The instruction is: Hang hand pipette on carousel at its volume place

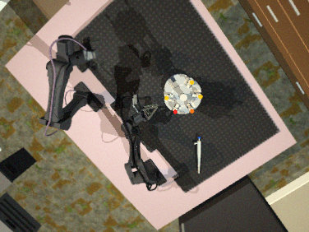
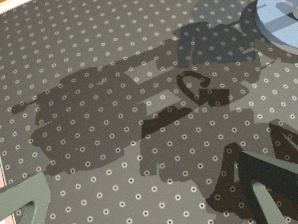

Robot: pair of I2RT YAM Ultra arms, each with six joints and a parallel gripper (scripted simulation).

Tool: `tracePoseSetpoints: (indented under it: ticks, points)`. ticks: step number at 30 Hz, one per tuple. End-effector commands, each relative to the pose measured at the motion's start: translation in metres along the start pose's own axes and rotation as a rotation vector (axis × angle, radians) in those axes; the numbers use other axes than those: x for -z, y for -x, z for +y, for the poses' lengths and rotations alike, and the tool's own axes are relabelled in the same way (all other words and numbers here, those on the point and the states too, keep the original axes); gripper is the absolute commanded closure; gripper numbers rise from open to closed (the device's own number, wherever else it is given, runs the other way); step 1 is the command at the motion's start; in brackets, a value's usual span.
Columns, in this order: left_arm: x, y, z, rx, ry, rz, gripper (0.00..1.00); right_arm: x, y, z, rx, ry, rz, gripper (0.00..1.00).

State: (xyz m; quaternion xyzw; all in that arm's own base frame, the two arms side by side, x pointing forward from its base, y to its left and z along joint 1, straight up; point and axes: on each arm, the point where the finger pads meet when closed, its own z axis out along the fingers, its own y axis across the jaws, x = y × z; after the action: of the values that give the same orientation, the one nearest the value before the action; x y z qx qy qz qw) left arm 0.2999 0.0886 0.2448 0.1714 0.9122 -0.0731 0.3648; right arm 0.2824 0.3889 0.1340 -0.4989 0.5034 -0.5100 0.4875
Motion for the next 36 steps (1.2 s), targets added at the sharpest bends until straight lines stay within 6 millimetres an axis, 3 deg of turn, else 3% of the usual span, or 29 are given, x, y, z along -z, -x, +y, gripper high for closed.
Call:
tracePoseSetpoints:
  ticks: [1,14,15,32,33,36]
  points:
    - [0.004,0.007,0.003,-0.016,0.008,-0.029,0.0,0.001,0.008,-0.009,-0.053,-0.013,-0.01,0.51]
    - [0.004,0.007,0.003,-0.016,0.008,-0.029,0.0,0.003,0.01,-0.021,-0.067,-0.015,-0.011,0.51]
    - [0.004,0.007,0.003,-0.016,0.008,-0.029,0.0,0.0,0.004,-0.011,-0.033,-0.008,-0.003,0.51]
    - [0.004,0.007,0.003,-0.016,0.008,-0.029,0.0,0.0,0.004,-0.011,-0.033,-0.008,-0.003,0.51]
    - [0.004,0.007,0.003,-0.016,0.008,-0.029,0.0,-0.004,0.008,-0.018,-0.063,-0.014,-0.007,0.51]
    - [0.004,0.007,0.003,-0.016,0.008,-0.029,0.0,-0.012,0.007,-0.008,-0.034,-0.007,-0.001,0.51]
